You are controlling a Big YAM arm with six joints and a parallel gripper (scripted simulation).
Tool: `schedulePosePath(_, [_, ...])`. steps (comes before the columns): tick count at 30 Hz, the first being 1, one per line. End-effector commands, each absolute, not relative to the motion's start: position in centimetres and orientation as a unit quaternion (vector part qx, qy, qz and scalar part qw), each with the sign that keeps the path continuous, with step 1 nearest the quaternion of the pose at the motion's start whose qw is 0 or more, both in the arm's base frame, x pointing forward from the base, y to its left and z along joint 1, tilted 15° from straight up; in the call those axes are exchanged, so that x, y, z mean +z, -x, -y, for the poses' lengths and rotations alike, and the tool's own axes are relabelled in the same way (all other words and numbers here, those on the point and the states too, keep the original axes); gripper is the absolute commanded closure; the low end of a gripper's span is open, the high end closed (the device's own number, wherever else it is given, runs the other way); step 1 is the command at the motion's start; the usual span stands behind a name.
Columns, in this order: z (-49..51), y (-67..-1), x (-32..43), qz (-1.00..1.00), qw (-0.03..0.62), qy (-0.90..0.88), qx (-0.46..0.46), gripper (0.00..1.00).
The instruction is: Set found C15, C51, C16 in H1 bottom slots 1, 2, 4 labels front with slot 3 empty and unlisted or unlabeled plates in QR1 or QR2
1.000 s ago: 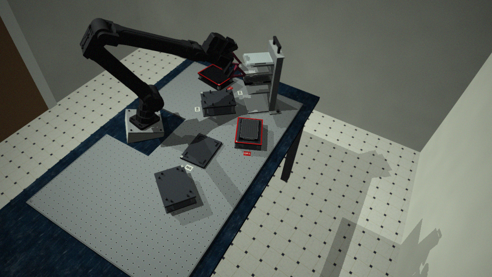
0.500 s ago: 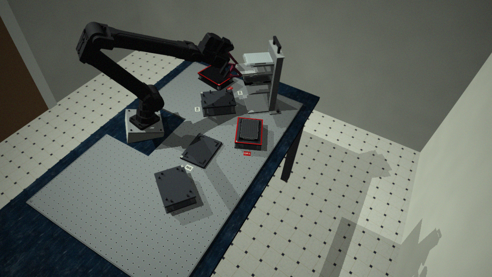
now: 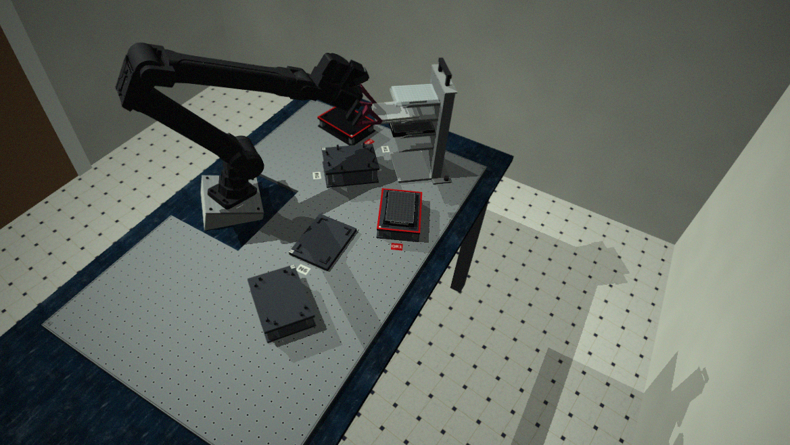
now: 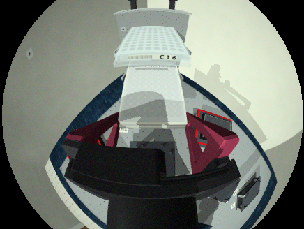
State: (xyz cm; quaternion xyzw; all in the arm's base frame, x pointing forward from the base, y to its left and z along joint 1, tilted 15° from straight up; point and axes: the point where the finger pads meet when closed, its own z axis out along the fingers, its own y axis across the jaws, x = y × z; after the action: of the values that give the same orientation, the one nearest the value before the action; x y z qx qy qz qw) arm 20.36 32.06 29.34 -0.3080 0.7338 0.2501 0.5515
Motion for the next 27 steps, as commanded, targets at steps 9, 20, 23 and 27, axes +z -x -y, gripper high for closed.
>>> schedulePosePath(9, [-31.1, -19.0, 30.0, -0.729, 0.555, 0.304, 0.260, 0.14])
schedulePosePath(20, [-30.2, -18.2, 29.7, -0.730, 0.555, 0.304, 0.260, 0.14])
schedulePosePath(23, [-29.9, -18.0, 29.6, -0.729, 0.555, 0.304, 0.260, 0.14])
schedulePosePath(27, [-29.6, -17.6, 29.8, -0.728, 0.556, 0.302, 0.262, 0.14])
